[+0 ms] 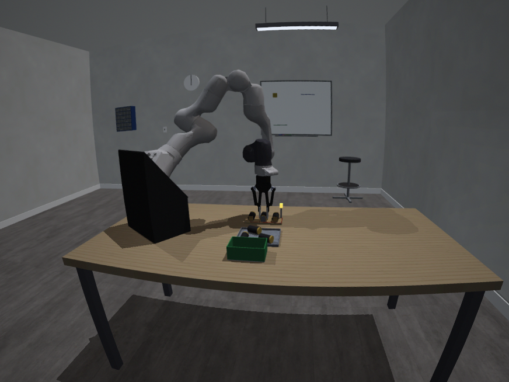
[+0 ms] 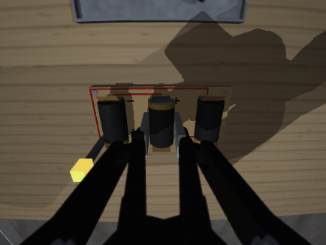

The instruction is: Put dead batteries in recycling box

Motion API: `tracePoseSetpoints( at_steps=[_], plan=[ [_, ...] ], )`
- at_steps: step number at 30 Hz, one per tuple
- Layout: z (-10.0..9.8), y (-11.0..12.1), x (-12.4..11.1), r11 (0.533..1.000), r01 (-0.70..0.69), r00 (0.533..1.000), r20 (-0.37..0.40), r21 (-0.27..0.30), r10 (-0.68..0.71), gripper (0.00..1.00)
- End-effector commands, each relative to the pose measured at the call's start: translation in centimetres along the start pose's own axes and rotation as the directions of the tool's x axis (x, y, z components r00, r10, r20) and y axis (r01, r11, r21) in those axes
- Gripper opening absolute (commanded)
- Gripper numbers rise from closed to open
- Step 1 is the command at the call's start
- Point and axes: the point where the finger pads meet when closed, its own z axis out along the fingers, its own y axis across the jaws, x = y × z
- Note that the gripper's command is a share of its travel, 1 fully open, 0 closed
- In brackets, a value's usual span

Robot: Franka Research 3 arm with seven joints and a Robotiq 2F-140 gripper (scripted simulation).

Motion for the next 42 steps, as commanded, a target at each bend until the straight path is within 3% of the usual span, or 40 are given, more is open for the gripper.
tracePoseSetpoints(
  at_steps=[1, 29, 42],
  plan=[
    [0.0, 0.0, 0.1, 1.0, 0.007, 1.0, -0.002, 0.0, -0.007, 0.16],
    [0.0, 0.0, 0.1, 1.0, 0.007, 1.0, -0.002, 0.0, -0.007, 0.16],
    [-4.4, 0.0, 0.1, 1.0, 0.007, 1.0, -0.002, 0.0, -0.007, 0.16]
  ],
)
